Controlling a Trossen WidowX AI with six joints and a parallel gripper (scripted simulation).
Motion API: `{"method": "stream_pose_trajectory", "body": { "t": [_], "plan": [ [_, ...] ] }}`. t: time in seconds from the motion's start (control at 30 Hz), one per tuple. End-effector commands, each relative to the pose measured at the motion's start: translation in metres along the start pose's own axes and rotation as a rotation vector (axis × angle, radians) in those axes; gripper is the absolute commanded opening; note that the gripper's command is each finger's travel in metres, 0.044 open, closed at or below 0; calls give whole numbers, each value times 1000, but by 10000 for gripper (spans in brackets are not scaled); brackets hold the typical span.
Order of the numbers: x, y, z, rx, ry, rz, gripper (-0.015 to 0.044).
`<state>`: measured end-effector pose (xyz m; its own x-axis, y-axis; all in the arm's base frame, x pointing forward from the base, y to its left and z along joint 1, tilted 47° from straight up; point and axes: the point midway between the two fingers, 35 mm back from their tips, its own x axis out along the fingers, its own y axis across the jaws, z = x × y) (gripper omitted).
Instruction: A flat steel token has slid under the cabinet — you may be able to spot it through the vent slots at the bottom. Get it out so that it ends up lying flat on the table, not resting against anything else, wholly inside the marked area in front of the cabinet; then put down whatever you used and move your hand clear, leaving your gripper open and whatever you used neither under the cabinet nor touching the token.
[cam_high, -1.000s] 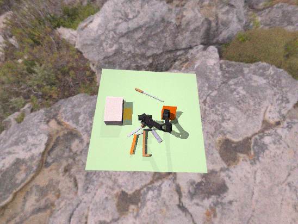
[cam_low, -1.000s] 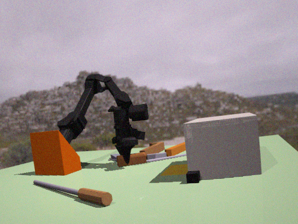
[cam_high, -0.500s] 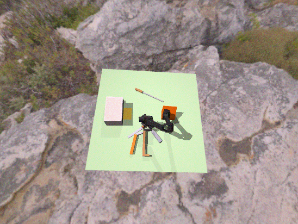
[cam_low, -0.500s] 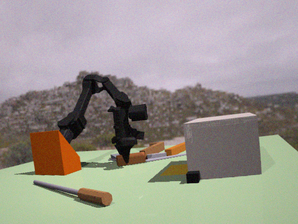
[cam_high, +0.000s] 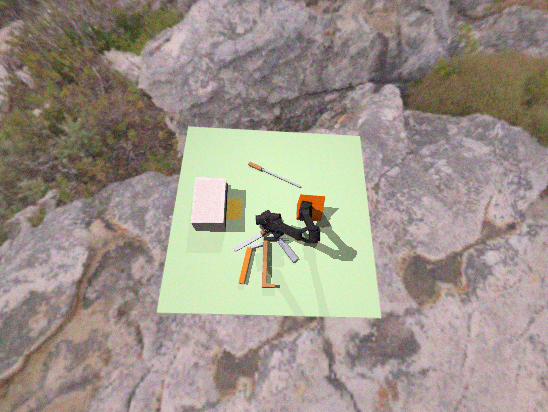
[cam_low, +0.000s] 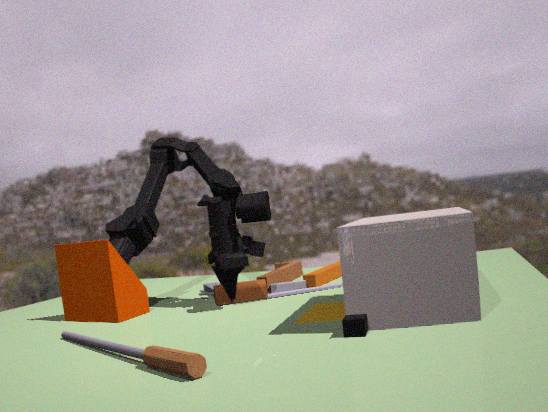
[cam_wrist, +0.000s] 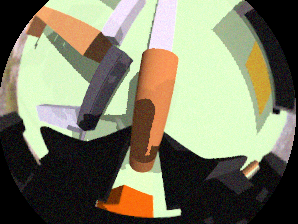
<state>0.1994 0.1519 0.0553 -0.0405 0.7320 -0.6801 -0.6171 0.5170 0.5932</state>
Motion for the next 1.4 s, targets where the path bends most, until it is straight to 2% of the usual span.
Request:
{"method": "stream_pose_trajectory", "body": {
  "t": [0.0, 1.37],
  "plan": [
    [-1, 0, 0, 38, -3, -1, 0],
    [-1, 1, 0, 358, -3, 0, 0]
  ]
}}
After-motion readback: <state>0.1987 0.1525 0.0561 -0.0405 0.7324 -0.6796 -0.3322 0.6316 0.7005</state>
